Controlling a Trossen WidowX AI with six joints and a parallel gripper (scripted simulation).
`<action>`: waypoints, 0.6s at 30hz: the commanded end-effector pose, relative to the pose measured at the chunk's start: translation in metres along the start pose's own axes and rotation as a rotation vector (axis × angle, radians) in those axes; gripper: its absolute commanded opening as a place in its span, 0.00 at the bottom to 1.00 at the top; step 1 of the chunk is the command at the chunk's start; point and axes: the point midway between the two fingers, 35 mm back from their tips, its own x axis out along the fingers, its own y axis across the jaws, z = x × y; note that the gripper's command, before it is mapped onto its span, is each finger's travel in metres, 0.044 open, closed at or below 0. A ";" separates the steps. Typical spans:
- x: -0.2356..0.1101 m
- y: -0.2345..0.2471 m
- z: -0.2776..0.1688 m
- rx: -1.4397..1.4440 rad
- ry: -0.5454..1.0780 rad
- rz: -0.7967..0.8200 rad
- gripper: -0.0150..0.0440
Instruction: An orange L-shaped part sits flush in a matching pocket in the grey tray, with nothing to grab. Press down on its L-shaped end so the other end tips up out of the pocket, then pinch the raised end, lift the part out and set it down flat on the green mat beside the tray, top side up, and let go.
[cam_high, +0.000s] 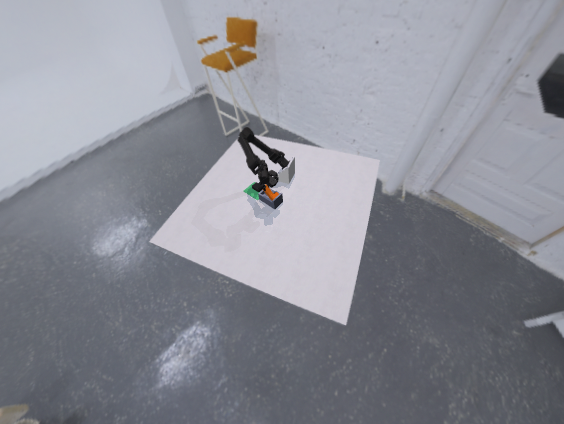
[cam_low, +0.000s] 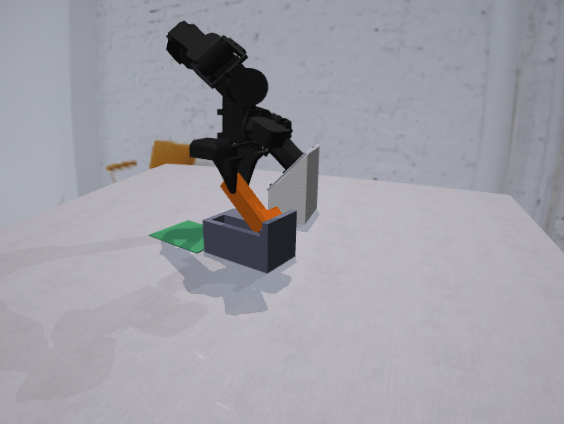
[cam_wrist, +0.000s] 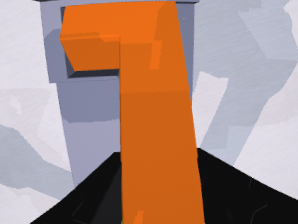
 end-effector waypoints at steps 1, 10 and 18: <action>-0.006 0.000 0.001 0.004 -0.005 0.003 0.25; -0.021 0.000 0.001 0.003 -0.006 0.004 0.25; -0.027 0.001 0.001 0.003 -0.005 0.004 0.25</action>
